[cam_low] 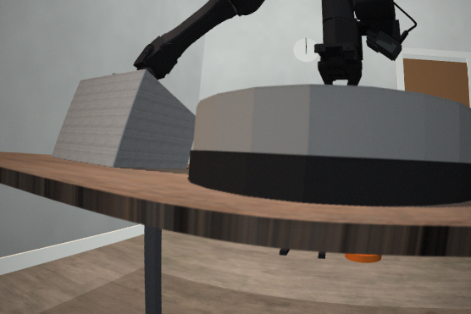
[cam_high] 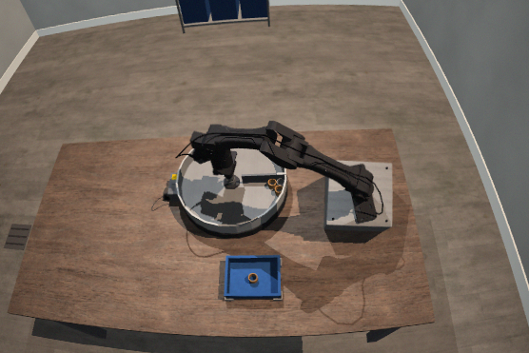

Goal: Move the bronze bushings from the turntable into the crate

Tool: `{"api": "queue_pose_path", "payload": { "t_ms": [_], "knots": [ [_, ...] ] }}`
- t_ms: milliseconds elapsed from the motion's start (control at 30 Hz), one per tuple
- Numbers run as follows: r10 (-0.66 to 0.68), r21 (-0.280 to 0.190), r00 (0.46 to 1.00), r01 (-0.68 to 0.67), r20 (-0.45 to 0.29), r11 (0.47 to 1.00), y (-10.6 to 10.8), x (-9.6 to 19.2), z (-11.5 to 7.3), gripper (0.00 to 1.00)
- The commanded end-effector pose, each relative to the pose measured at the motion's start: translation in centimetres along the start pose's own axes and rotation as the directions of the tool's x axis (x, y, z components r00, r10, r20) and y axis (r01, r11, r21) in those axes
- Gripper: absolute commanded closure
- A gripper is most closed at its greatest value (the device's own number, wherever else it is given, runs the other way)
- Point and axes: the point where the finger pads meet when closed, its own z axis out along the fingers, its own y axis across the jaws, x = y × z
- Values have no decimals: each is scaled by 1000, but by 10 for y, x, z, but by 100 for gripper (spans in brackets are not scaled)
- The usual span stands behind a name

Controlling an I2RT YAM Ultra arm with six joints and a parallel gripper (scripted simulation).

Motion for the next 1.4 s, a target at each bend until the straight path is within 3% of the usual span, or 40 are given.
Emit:
{"api": "queue_pose_path", "payload": {
  "t_ms": [0, 1133, 1367],
  "knots": [
    [11, 1, 999, -11, 34, 1000, -2, -5, -14, 100],
    [10, 0, 999, -10, 31, 1000, -5, -1, -11, 100],
    [4, 3, 999, -4, 50, 1000, -4, -8, -18, 100]
  ]
}}
